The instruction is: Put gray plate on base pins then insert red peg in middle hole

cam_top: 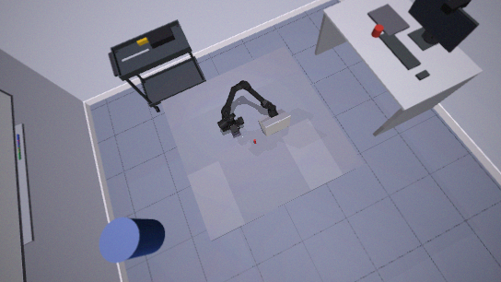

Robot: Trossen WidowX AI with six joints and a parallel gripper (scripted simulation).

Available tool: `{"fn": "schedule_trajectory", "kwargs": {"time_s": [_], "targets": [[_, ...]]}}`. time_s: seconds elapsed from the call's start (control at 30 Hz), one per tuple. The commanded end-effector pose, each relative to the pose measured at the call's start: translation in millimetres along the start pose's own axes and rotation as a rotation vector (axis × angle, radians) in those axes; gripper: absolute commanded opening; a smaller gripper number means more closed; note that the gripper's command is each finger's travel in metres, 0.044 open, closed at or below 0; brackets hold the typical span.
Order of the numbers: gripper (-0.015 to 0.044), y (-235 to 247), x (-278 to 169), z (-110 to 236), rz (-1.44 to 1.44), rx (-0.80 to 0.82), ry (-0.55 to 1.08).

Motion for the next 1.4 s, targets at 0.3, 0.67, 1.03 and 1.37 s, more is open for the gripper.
{"fn": "schedule_trajectory", "kwargs": {"time_s": [0.3, 0.67, 1.03, 1.37], "targets": [[0.0, -1.0, -0.9, -15.6, 0.002, -0.005, 0.003], [0.0, -1.3, -0.9, -29.0, 0.002, -0.005, 0.004], [0.0, -1.8, -1.5, -35.0, -0.004, -0.003, 0.0], [0.0184, -1.8, -1.5, -35.0, -0.004, -0.003, 0.0]]}}
Point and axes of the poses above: the point midway between the two fingers, 35 mm back from their tips, its own z axis back along the fingers, its own y axis across the jaws, x = y × z, the point moved 9 cm from there along z, back along the fingers, and after that the axes turned 12 degrees about -z, right-handed, at the moved point
